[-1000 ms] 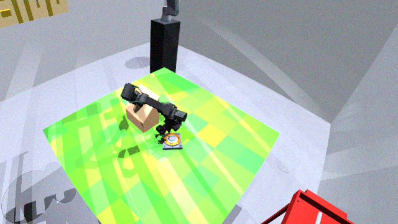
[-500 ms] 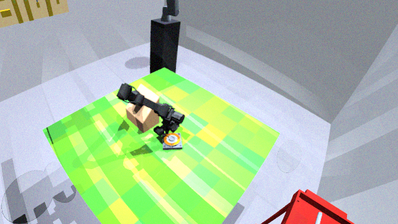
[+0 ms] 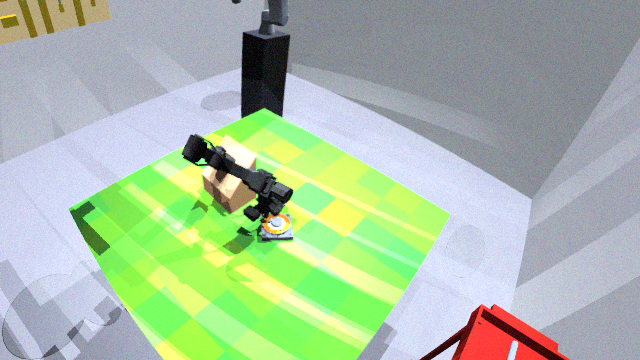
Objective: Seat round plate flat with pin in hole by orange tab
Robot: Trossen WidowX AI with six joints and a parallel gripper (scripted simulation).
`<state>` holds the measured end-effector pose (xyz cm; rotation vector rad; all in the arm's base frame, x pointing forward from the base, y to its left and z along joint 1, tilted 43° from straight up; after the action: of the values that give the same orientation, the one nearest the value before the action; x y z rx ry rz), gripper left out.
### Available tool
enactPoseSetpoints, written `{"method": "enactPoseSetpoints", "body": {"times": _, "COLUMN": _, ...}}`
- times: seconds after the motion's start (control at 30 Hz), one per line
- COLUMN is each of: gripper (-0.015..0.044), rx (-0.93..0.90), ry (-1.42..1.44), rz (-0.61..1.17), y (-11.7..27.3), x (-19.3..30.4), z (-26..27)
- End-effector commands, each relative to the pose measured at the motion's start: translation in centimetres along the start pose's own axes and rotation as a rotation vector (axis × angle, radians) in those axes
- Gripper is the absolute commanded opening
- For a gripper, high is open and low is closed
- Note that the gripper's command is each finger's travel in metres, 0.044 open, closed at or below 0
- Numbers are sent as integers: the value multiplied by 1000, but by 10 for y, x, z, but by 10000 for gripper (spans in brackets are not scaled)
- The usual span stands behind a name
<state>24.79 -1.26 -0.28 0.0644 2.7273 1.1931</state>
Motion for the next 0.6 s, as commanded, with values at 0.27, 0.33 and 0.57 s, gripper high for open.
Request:
{"method": "enactPoseSetpoints", "body": {"times": 0.27, "gripper": 0, "rx": 7, "ry": -1, "rz": 0, "y": 0, "x": -13, "z": -14}}
{"method": "enactPoseSetpoints", "body": {"times": 0.33, "gripper": 0, "rx": 7, "ry": -2, "rz": 0, "y": 0, "x": -15, "z": -16}}
{"method": "enactPoseSetpoints", "body": {"times": 0.57, "gripper": 0, "rx": 8, "ry": -2, "rz": -1, "y": 1, "x": -25, "z": -22}}
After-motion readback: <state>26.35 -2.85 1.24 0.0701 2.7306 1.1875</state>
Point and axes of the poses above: the point midway between the two fingers, 35 mm back from their tips, its own y axis back along the fingers, its own z axis across the jaws, x = y × z, the point moved 8 cm from there along y, back along the fingers, and after that the axes turned 11 degrees about -y, right-handed, at the moved point
